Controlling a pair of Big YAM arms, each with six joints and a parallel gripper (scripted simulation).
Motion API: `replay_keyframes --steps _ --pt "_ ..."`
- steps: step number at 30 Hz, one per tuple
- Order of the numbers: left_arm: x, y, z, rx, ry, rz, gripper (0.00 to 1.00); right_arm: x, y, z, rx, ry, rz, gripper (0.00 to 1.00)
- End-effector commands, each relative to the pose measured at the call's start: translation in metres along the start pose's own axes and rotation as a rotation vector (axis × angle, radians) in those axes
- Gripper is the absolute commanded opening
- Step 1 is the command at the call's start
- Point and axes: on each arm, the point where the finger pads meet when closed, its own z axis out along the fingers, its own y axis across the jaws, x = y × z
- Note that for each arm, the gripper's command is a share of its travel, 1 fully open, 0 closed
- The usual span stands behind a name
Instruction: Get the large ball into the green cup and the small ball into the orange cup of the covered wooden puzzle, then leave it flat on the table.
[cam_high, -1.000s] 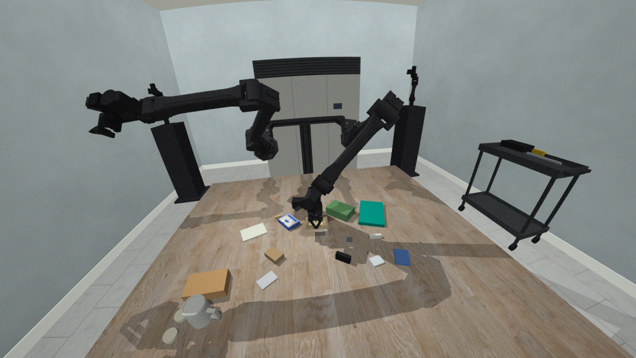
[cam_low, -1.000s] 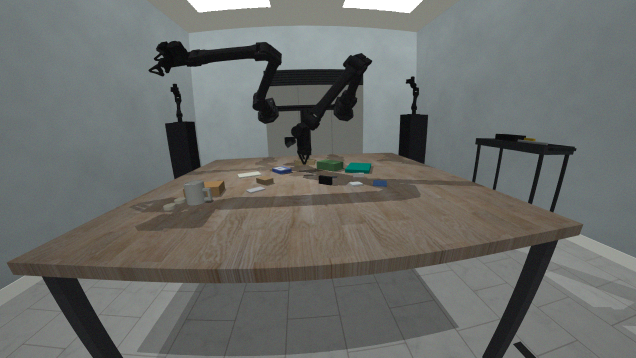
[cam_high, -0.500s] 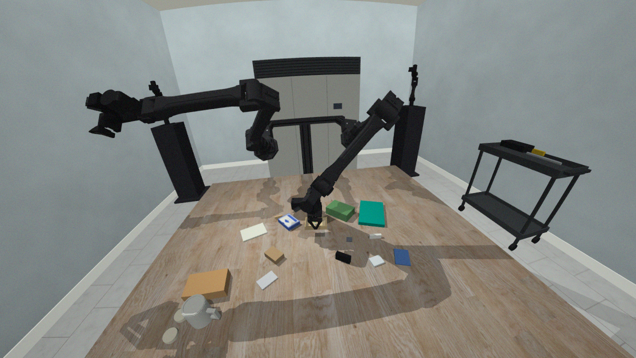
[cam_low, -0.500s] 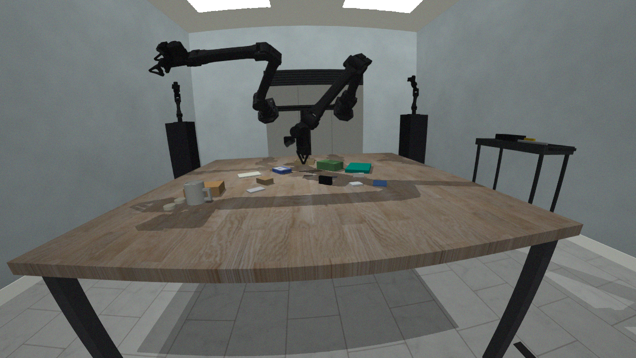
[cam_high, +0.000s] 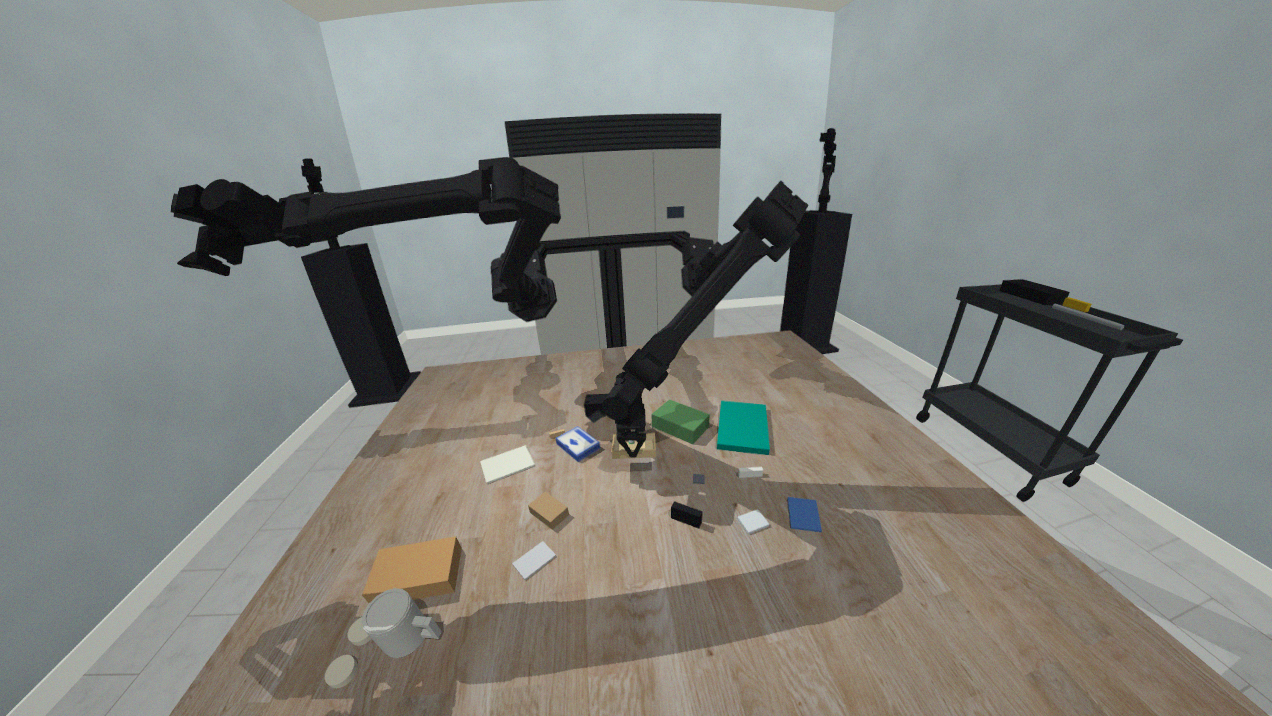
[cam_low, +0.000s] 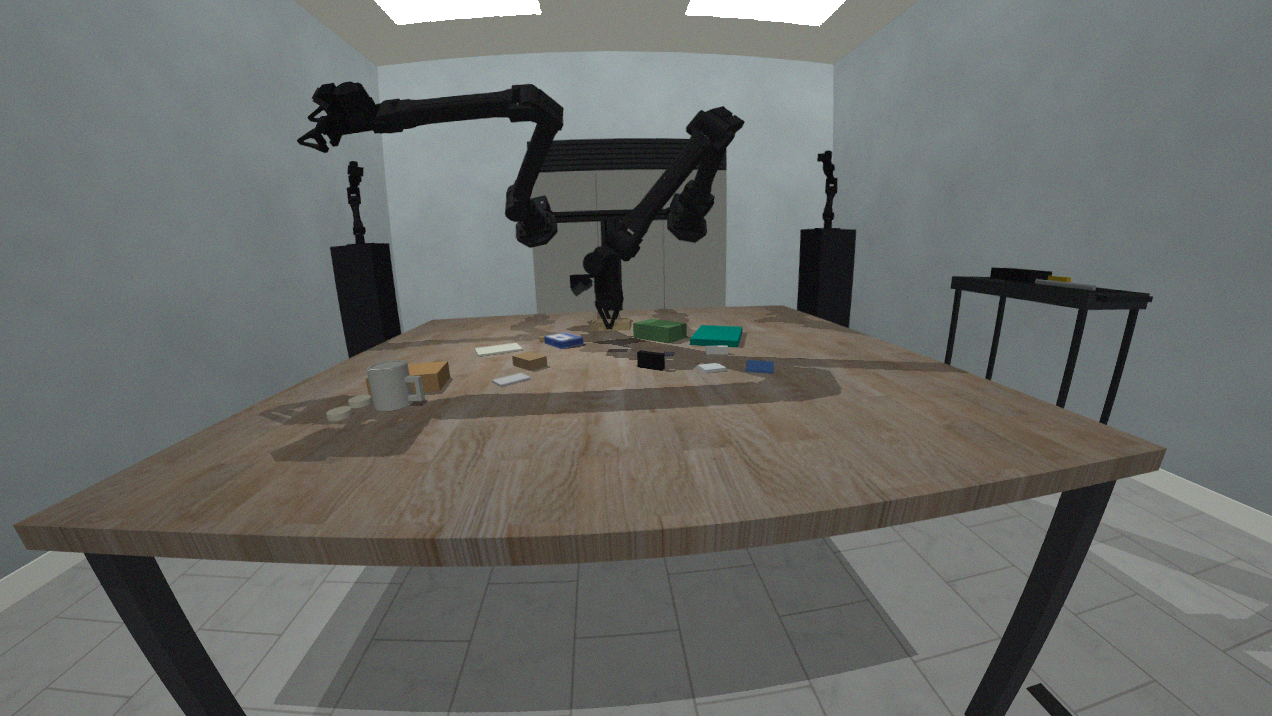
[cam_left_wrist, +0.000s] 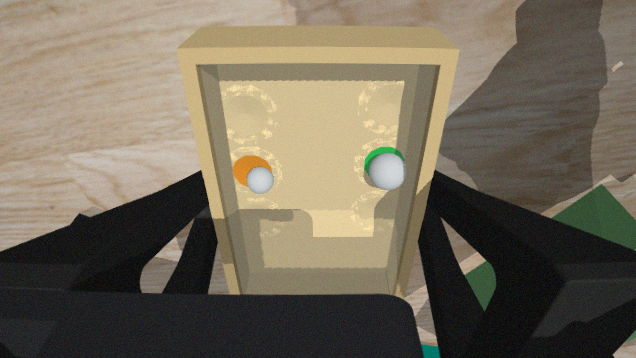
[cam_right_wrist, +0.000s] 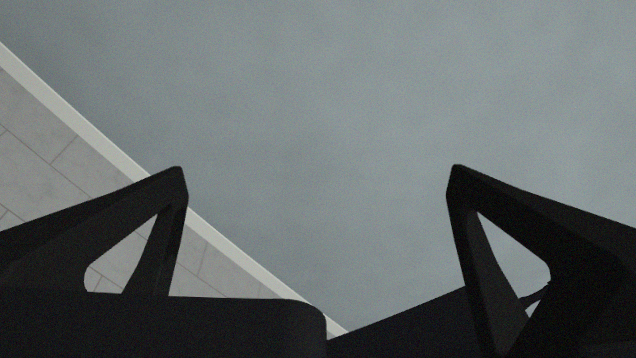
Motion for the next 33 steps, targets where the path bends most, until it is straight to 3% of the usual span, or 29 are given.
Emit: replay_keyframes --steps 1,4,5,8,33 --pt "-0.014 0.011 -0.012 0.026 -0.024 -0.023 0.69 -0.008 -0.008 -0.005 0.014 -0.025 0.014 1.0" --pt "-0.017 0.009 -0.011 0.024 -0.021 -0.012 0.69 -0.008 -0.008 -0.005 0.014 -0.025 0.014 1.0" --pt "-0.012 0.014 -0.018 -0.019 -0.038 0.006 0.69 -0.008 -0.008 -0.005 0.014 -0.025 0.014 1.0" --pt "-0.006 0.005 -0.011 0.024 -0.024 0.007 0.69 -0.008 -0.008 -0.005 0.014 -0.025 0.014 1.0" --pt "-0.009 0.014 -0.011 0.01 -0.026 -0.001 0.69 -0.008 -0.008 -0.005 0.014 -0.025 0.014 1.0"
